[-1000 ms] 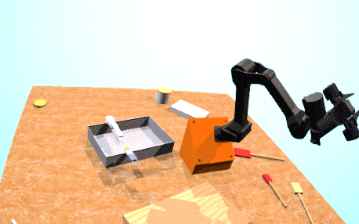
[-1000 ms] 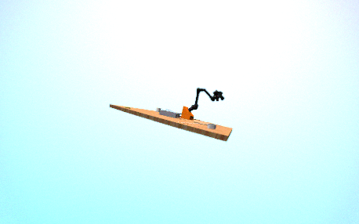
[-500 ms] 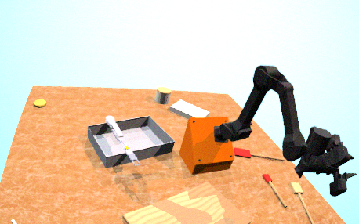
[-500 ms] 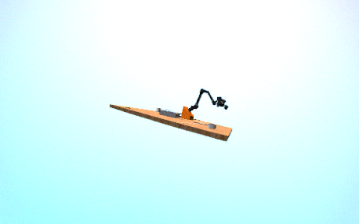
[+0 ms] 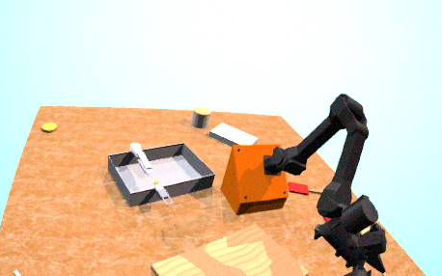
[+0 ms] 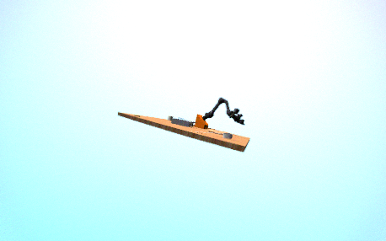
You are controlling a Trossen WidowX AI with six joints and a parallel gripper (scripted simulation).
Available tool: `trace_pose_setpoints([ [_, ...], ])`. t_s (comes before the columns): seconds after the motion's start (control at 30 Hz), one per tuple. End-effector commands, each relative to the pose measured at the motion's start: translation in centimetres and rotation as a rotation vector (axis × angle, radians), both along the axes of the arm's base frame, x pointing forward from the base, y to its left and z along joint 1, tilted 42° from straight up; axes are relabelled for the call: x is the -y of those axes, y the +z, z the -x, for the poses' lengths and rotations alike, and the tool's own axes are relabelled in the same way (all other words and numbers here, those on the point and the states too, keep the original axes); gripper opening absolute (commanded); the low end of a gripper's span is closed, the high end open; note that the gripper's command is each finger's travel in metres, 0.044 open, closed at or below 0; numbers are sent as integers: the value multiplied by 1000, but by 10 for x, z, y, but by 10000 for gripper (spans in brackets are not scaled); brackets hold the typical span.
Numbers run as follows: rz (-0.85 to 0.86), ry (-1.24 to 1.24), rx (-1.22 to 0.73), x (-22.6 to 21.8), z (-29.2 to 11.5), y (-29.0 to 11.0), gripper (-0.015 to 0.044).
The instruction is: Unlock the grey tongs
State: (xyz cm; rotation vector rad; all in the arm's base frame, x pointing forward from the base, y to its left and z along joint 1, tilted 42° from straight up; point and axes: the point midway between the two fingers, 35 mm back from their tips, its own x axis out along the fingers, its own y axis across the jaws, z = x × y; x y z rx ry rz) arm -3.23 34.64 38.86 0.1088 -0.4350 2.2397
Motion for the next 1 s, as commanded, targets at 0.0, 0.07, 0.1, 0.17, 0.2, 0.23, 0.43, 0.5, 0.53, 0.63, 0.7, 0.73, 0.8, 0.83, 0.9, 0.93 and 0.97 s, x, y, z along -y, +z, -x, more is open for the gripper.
trace_pose_setpoints([
  [0.0, 39, -195, 73, -23, -63, -33, 260],
  [0.07, 62, -269, 104, -28, -91, -48, 260],
  [0.1, 70, -303, 122, -29, -104, -55, 260],
  [0.17, 93, -369, 154, -30, -130, -70, 260],
  [0.2, 105, -402, 169, -30, -143, -77, 260],
  [0.23, 118, -433, 185, -29, -156, -85, 260],
  [0.43, 205, -619, 260, -12, -232, -127, 260],
  [0.5, 239, -669, 282, -2, -254, -142, 260],
  [0.53, 257, -695, 297, 4, -267, -151, 260],
  [0.63, 310, -765, 334, 23, -299, -174, 260],
  [0.7, 347, -810, 357, 39, -319, -191, 260],
  [0.73, 365, -831, 368, 47, -328, -199, 260],
  [0.8, 403, -870, 389, 65, -346, -215, 260],
  [0.83, 425, -891, 395, 75, -354, -223, 260],
  [0.9, 468, -928, 409, 95, -369, -239, 260],
  [0.93, 485, -944, 425, 105, -376, -247, 260],
  [0.97, 503, -959, 441, 116, -382, -255, 260],
])
